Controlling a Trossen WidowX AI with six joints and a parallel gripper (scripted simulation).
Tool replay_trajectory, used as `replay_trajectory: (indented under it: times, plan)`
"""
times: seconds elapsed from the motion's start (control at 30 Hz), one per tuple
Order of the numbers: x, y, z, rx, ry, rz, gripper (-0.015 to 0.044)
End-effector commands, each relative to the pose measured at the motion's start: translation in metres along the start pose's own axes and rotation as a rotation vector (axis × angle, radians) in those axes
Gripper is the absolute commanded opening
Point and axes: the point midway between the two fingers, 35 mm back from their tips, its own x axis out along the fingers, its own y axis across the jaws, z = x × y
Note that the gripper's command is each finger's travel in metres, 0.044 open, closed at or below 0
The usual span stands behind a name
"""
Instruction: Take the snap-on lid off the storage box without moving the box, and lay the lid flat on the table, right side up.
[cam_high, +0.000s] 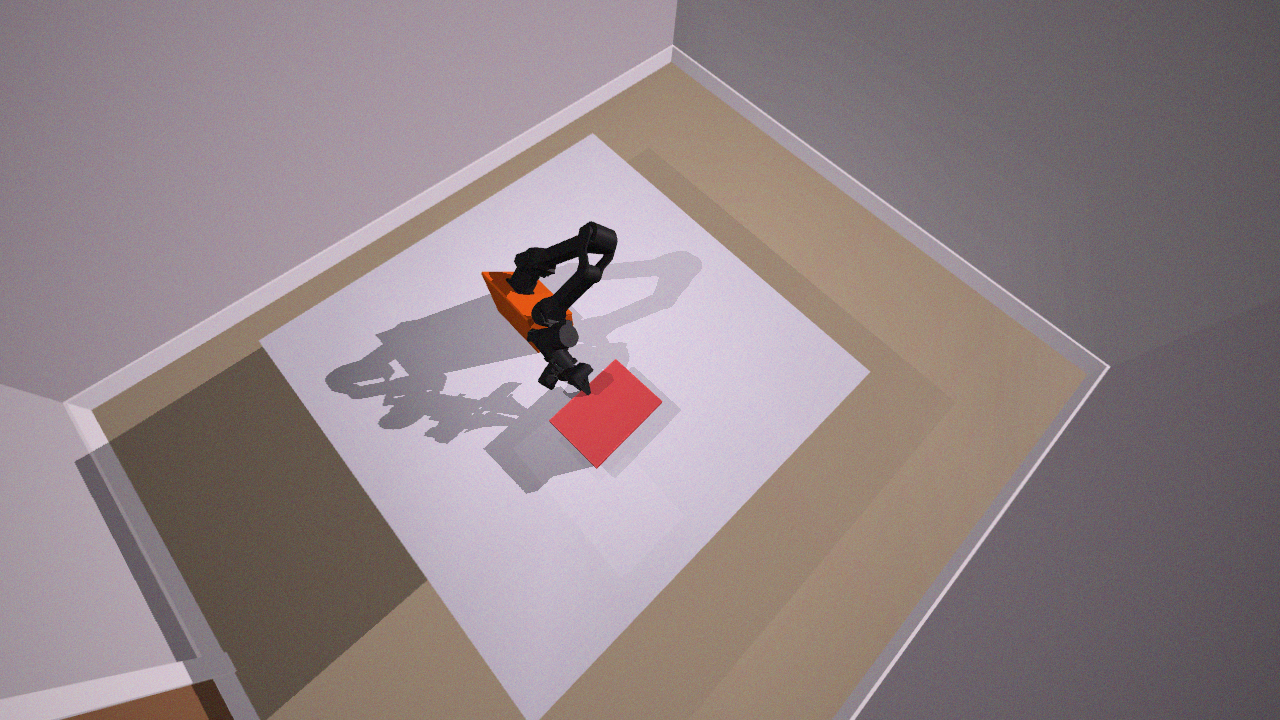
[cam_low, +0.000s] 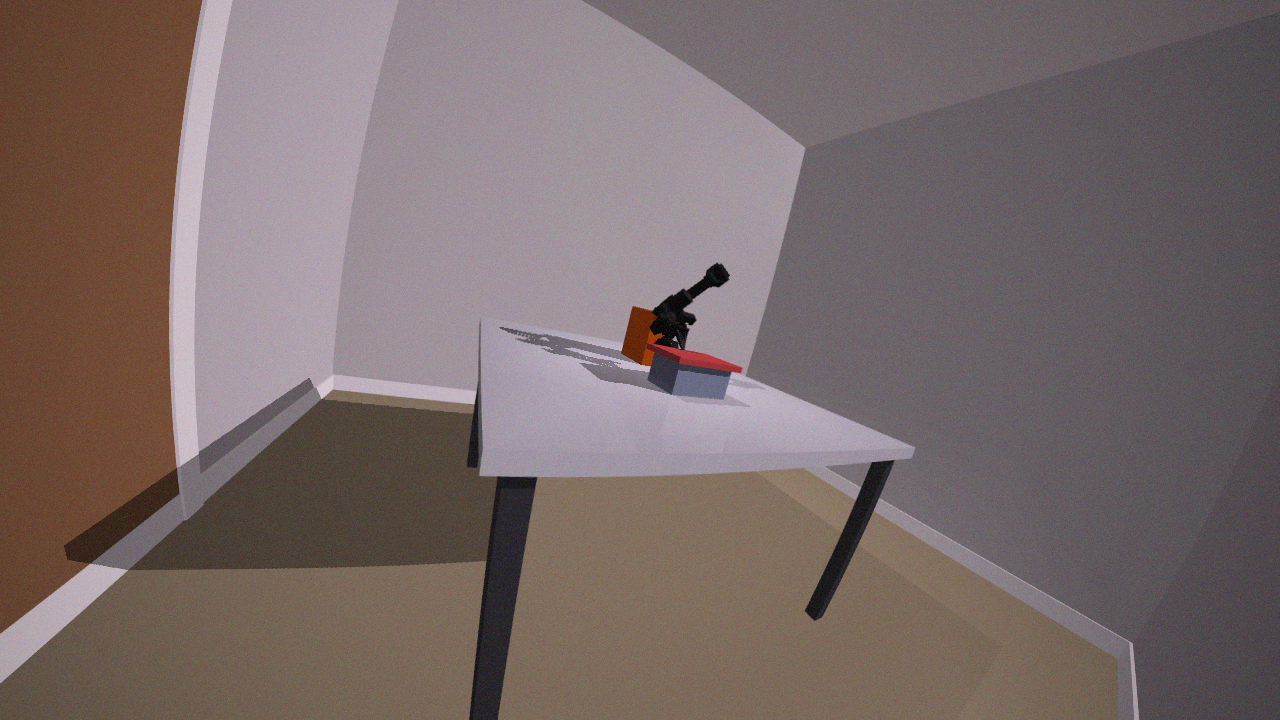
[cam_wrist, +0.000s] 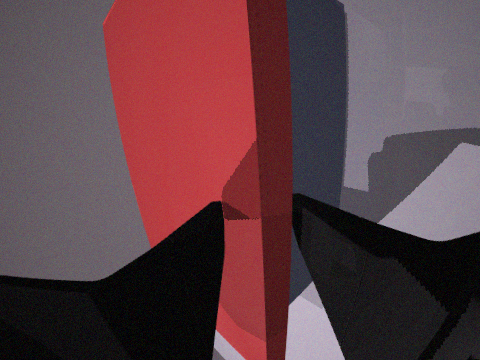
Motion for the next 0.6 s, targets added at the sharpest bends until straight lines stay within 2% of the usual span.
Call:
replay_trajectory:
  times: [0.0,0.57]
  plan:
    - [-0.0008,0.0010,0.0001,-0.002,0.001,0.000,0.0000]
    - [-0.0036,0.0031,-0.0001,-0.002,0.001,0.000,0.0000]
